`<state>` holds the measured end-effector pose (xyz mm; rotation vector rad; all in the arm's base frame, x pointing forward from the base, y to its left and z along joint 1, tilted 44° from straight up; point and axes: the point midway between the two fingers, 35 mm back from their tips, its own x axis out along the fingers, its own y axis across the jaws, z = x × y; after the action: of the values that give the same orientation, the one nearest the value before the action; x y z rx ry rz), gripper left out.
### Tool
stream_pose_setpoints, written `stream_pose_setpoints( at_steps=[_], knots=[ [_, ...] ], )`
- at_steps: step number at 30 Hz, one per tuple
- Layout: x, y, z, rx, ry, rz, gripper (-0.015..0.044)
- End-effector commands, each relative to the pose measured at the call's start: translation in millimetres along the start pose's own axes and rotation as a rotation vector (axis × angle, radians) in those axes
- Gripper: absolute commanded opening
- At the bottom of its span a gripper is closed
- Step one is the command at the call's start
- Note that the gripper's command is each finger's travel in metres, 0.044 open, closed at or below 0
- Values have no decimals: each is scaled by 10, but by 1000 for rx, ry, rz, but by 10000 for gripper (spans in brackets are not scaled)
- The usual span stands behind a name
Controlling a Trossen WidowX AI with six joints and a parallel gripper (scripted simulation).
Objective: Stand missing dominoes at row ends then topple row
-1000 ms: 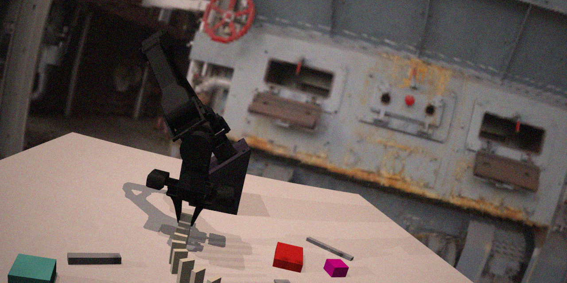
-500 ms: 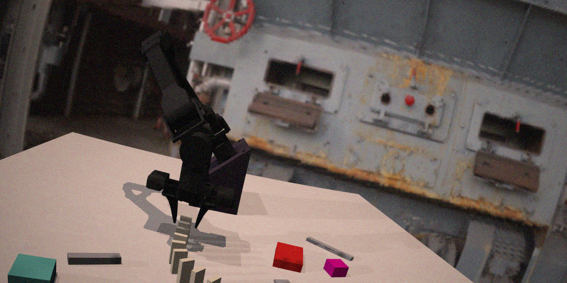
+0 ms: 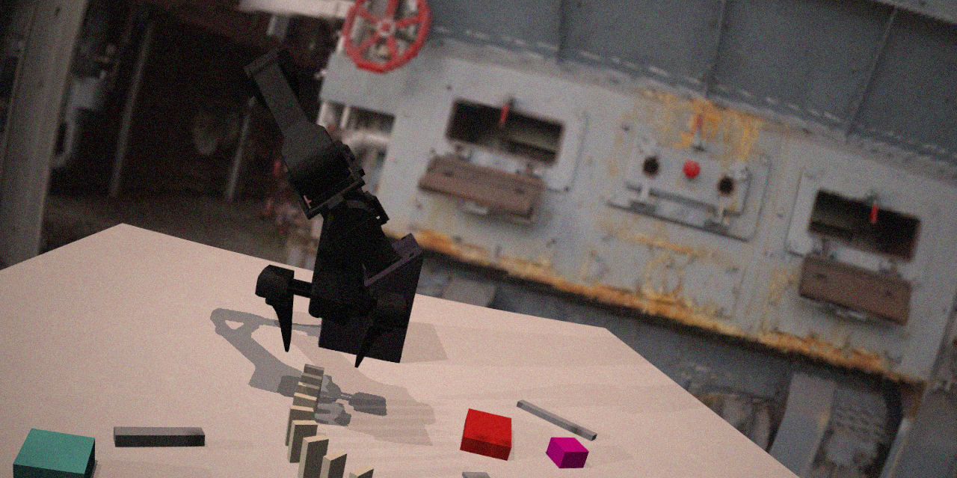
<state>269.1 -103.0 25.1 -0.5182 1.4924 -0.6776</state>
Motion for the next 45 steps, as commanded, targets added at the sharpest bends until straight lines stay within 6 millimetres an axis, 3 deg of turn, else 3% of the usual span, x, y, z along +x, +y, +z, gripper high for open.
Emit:
stream_pose_setpoints(
  at_steps=[1,5,12,14,29,33,45],
  knots=[
    [-699,-16,51,24,-27,9,440],
    [-989,-45,-9,25,-27,2,440],
    [-1003,-47,-13,26,-27,1,440],
    [-978,-47,-22,-32,-27,1,387],
    [-438,-48,-304,-1336,-20,-20,0],
    [-357,-48,-361,-1542,-16,-23,0],
    [-354,-48,-364,-1553,-16,-24,0]
  ],
)
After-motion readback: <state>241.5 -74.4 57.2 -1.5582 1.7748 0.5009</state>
